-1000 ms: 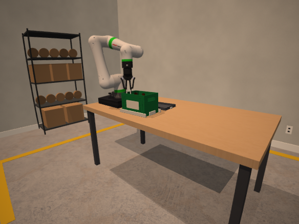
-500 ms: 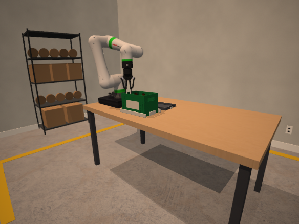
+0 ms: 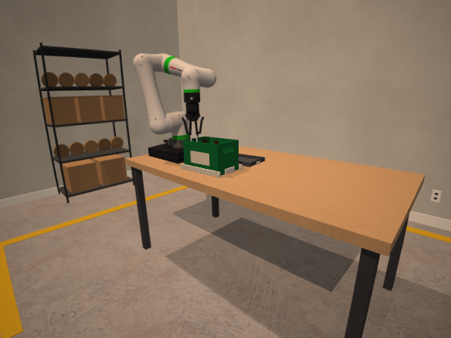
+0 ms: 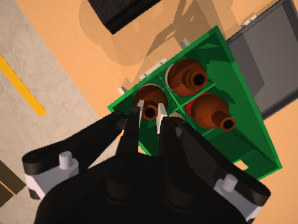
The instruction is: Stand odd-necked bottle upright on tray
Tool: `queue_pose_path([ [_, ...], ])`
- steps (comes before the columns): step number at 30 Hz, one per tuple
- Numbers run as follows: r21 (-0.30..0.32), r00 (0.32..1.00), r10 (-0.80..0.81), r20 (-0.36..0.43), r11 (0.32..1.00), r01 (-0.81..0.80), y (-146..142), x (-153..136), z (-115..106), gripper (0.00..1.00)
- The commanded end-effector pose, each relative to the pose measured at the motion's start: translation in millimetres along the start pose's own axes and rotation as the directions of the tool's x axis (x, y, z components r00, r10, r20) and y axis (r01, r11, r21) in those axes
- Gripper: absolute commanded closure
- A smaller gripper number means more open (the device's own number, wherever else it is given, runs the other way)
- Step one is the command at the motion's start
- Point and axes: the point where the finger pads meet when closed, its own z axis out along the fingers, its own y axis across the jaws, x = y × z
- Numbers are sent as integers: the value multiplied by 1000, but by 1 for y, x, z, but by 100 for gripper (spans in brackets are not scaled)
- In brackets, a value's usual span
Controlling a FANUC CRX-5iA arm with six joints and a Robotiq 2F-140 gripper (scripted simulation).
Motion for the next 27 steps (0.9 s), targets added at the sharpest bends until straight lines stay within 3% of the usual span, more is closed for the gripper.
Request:
queue_pose_path([
  [1, 0, 1000, 0, 1, 1000, 0, 0, 0, 0, 90],
  [3, 0, 1000, 0, 1, 1000, 0, 0, 0, 0, 90],
  [4, 0, 1000, 0, 1, 1000, 0, 0, 0, 0, 56],
  [27, 0, 1000, 0, 1, 1000, 0, 0, 0, 0, 56],
])
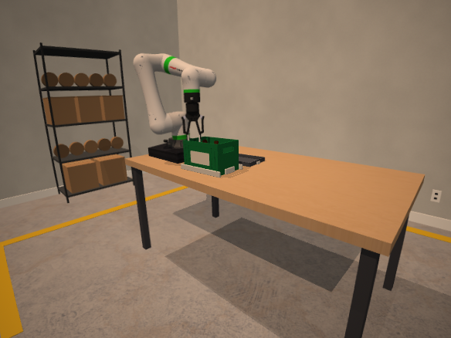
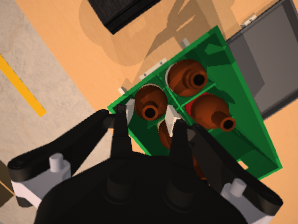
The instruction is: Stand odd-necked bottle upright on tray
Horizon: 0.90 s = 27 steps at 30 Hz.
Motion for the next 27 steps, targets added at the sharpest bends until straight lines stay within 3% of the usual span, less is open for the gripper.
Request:
queue_pose_path([
  [1, 0, 1000, 0, 1, 1000, 0, 0, -1, -1, 56],
  [18, 0, 1000, 0, 1, 1000, 0, 0, -1, -2, 56],
  [27, 0, 1000, 0, 1, 1000, 0, 0, 0, -18, 56],
])
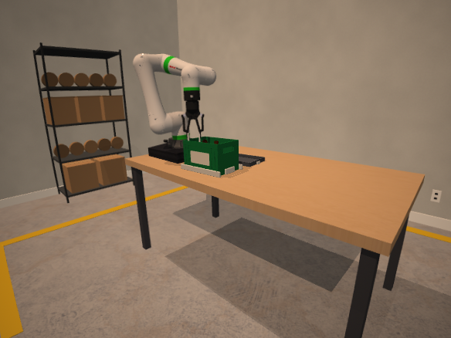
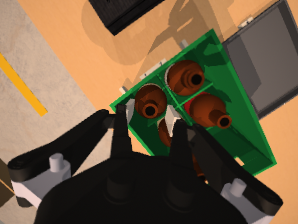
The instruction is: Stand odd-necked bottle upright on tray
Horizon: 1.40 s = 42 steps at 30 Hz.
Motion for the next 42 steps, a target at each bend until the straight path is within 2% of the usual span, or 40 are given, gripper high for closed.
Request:
queue_pose_path([
  [1, 0, 1000, 0, 1, 1000, 0, 0, 0, -10, 56],
  [21, 0, 1000, 0, 1, 1000, 0, 0, 0, -66, 56],
  [34, 0, 1000, 0, 1, 1000, 0, 0, 0, -74, 56],
  [35, 0, 1000, 0, 1, 1000, 0, 0, 0, -74, 90],
  [42, 0, 1000, 0, 1, 1000, 0, 0, 0, -74, 90],
])
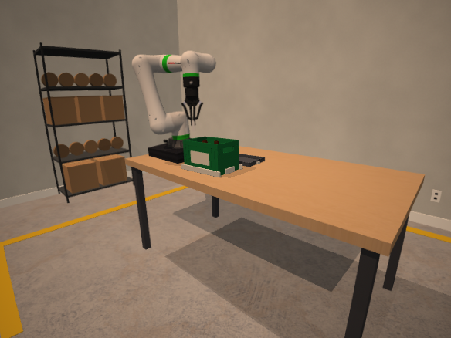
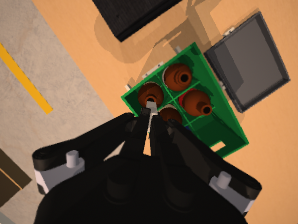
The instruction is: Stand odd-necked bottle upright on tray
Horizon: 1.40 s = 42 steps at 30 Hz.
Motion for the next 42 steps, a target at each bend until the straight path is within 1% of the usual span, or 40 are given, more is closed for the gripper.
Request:
queue_pose_path([
  [1, 0, 1000, 0, 1, 1000, 0, 0, 0, -1, 90],
  [27, 0, 1000, 0, 1, 1000, 0, 1, 0, -1, 90],
  [28, -1, 1000, 0, 1, 1000, 0, 6, 4, -1, 90],
  [31, -1, 1000, 0, 1, 1000, 0, 35, 31, -1, 90],
  [34, -1, 1000, 0, 1, 1000, 0, 38, 34, -1, 90],
  [36, -1, 1000, 0, 1, 1000, 0, 57, 55, -1, 90],
  [38, 0, 1000, 0, 1, 1000, 0, 62, 62, 0, 90],
  [42, 0, 1000, 0, 1, 1000, 0, 62, 62, 0, 90],
])
